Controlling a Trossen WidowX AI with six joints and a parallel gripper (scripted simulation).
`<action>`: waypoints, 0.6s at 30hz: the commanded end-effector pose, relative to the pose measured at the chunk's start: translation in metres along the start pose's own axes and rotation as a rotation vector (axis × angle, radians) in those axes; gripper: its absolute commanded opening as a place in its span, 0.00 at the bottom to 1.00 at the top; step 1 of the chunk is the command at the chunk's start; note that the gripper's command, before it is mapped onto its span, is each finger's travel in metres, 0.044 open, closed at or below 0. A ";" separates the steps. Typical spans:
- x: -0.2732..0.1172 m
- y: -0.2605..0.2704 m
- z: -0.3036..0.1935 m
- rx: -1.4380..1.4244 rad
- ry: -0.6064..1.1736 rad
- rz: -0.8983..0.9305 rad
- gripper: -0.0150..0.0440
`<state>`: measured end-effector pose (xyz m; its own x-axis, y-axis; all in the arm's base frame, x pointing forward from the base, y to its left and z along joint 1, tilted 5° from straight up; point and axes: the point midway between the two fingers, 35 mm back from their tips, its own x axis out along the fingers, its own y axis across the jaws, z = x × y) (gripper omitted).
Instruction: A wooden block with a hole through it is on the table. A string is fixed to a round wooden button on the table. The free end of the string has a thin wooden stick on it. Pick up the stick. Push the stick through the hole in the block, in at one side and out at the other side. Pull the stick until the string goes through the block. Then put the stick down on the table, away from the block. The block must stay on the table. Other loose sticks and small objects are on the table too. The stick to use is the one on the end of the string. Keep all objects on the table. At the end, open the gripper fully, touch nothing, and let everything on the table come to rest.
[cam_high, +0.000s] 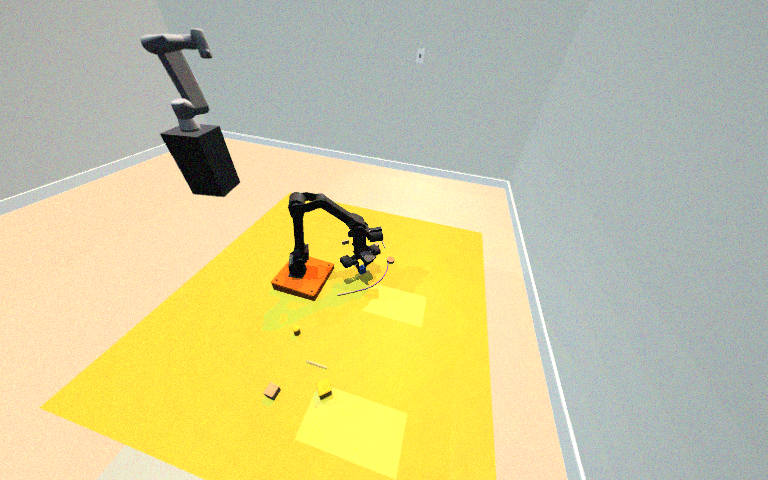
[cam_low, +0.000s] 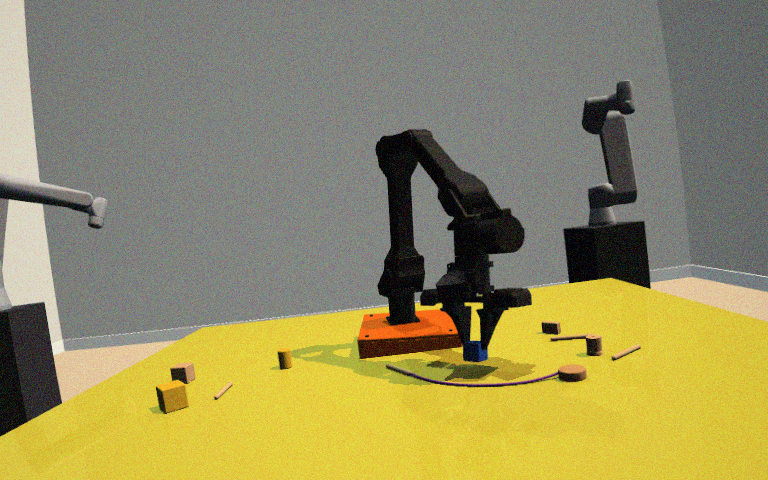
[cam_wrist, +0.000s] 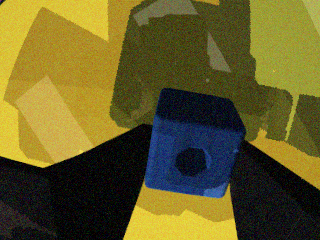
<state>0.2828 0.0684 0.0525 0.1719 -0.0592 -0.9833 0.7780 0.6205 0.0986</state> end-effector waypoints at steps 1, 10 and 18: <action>0.000 -0.001 -0.003 0.006 -0.069 0.002 0.25; 0.003 -0.001 -0.012 0.007 -0.216 -0.001 0.25; 0.006 -0.001 -0.022 0.008 -0.370 0.003 0.25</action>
<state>0.2734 0.0829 0.0471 0.3486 -0.2898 -0.8913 0.7806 0.6161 0.1050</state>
